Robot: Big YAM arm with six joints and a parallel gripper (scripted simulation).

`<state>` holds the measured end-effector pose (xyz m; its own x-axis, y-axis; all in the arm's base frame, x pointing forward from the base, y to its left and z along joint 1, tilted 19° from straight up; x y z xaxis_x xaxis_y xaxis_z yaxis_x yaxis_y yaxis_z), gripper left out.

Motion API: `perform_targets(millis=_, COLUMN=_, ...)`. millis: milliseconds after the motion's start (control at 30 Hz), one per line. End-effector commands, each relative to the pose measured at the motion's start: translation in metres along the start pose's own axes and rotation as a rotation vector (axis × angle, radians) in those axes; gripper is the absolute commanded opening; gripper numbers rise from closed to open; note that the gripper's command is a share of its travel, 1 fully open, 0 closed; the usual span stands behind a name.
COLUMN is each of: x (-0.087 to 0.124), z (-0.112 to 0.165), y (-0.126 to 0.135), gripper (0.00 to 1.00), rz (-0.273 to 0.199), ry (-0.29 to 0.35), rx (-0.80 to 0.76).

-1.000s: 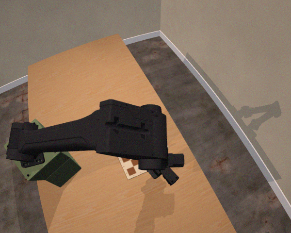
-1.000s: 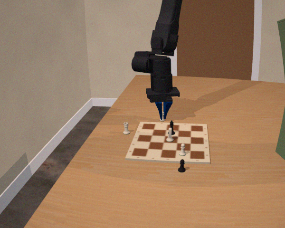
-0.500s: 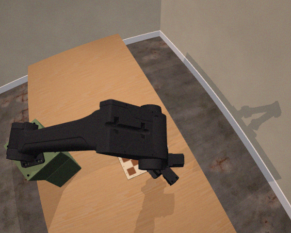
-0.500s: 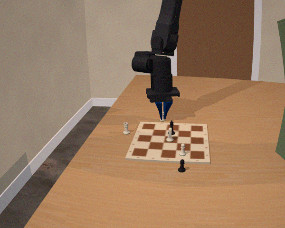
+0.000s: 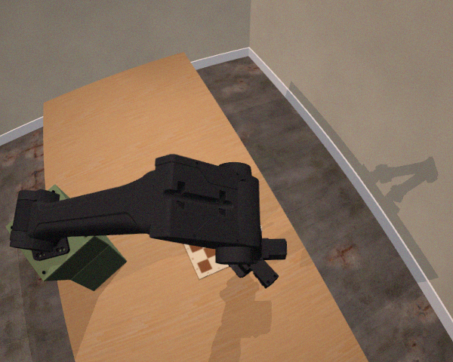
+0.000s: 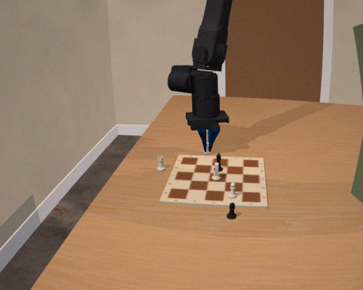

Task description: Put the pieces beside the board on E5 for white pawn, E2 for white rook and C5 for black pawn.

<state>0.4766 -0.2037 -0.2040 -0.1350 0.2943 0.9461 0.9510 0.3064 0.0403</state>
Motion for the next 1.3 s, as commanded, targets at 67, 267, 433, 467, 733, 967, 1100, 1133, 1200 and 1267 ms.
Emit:
perform_targets(millis=67, x=0.017, z=-0.011, y=0.017, gripper=0.0, rz=-0.045, ry=-0.034, rx=0.011)
perform_targets(millis=267, x=0.043, z=-0.003, y=0.013, gripper=0.0, rz=-0.024, ry=-0.018, rx=0.004)
perform_targets(millis=433, x=0.066, z=-0.002, y=0.012, gripper=0.0, rz=-0.025, ry=-0.018, rx=0.004)
perform_targets(millis=467, x=0.073, z=-0.002, y=0.012, gripper=0.0, rz=-0.025, ry=-0.018, rx=0.004)
perform_targets(millis=733, x=0.114, z=-0.001, y=0.01, gripper=0.0, rz=-0.026, ry=-0.017, rx=0.004)
perform_targets(millis=967, x=0.1, z=0.001, y=-0.002, gripper=0.0, rz=0.005, ry=0.002, rx=-0.004)
perform_targets(millis=1100, x=0.116, z=-0.015, y=0.014, gripper=0.0, rz=-0.038, ry=-0.028, rx=-0.017)
perform_targets(millis=1133, x=0.117, z=-0.013, y=0.019, gripper=0.0, rz=-0.043, ry=-0.03, rx=-0.014)
perform_targets(millis=1200, x=0.102, z=0.012, y=0.024, gripper=0.0, rz=-0.012, ry=-0.008, rx=-0.045)
perform_targets(millis=1267, x=0.105, z=0.032, y=0.044, gripper=0.0, rz=-0.014, ry=-0.008, rx=-0.144)
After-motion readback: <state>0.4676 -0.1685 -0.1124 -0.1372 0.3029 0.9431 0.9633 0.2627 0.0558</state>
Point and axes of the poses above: the point where the finger pads meet when closed, its own x axis back along the fingers, its own y axis across the jaws, z = x × y, the point moved 5 cm from there along x, back along the fingers, and after that the axes turned 1 degree about -x, right-handed, at the moved point
